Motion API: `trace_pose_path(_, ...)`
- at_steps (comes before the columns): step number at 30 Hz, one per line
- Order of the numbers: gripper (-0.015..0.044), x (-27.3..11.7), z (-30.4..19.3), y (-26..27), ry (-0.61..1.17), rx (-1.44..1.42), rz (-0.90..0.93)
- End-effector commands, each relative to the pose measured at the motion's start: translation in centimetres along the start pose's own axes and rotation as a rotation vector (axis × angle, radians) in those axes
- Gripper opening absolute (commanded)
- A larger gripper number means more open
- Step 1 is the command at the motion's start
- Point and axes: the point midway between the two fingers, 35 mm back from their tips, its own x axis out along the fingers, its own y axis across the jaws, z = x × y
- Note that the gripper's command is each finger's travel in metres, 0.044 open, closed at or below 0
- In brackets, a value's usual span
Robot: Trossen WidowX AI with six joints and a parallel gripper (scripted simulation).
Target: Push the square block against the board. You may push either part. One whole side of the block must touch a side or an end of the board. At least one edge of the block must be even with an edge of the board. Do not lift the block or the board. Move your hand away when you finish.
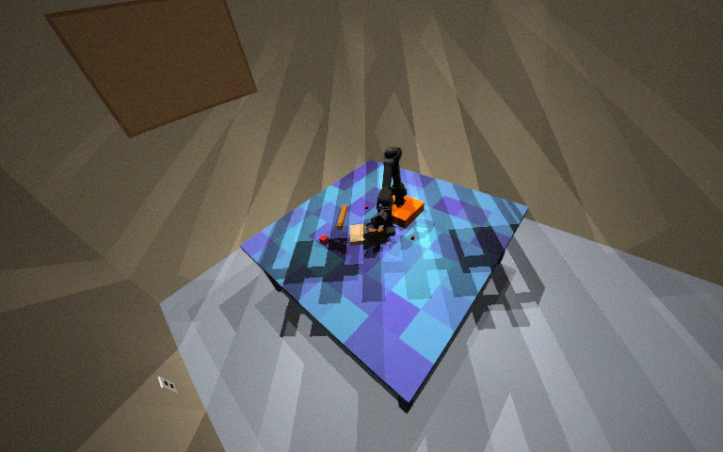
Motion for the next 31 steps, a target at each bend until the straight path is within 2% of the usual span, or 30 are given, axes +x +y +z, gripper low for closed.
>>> trace_pose_path(1,0.0000,-0.2,0.6,0.3,-0.006,-0.003,0.005)
trace_pose_path(23,0.0000,-0.2,2.7,0.4,-0.008,-0.003,0.005)
trace_pose_path(31,0.0000,-0.2,1.8,0.4,-0.007,-0.003,0.005)
